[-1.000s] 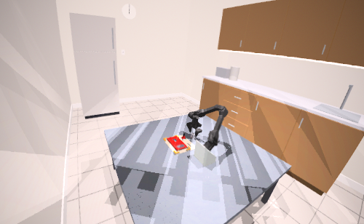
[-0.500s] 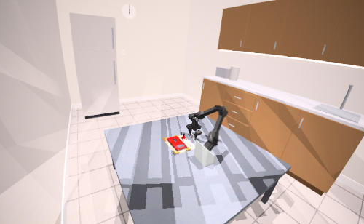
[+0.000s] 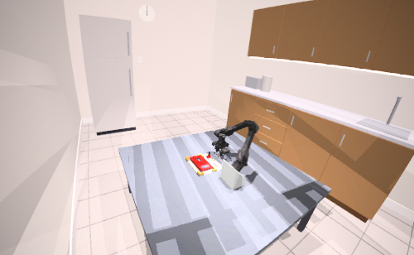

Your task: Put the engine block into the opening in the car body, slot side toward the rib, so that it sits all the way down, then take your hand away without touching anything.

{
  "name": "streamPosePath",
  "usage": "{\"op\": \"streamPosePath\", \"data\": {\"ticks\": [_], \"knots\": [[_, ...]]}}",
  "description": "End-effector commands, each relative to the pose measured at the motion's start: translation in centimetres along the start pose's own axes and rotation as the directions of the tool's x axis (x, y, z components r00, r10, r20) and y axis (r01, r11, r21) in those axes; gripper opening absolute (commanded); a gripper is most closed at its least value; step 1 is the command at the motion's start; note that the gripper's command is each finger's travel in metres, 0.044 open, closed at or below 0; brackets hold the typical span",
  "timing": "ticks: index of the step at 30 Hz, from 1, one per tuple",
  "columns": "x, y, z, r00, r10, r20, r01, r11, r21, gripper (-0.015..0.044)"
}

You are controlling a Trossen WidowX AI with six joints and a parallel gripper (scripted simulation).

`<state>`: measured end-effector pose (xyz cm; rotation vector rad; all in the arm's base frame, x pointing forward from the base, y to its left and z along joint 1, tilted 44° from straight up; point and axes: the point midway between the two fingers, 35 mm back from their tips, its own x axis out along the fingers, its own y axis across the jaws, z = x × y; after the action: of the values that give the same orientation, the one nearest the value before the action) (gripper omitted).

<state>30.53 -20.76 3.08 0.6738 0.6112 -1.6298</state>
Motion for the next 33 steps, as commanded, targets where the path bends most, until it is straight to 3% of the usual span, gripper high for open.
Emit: {"op": "streamPosePath", "data": {"ticks": [1, 5, 33], "knots": [[0.1, -0.1, -0.1, 1.000, -0.002, 0.000, 0.002, 1.000, -0.006, 0.0091], [-0.6, 0.1, -0.1, 1.000, -0.002, -0.003, 0.002, 1.000, -0.006, 0.0000], [-9.4, 0.6, -0.7, 1.000, -0.001, -0.013, 0.001, 1.000, -0.006, 0.0000]]}}
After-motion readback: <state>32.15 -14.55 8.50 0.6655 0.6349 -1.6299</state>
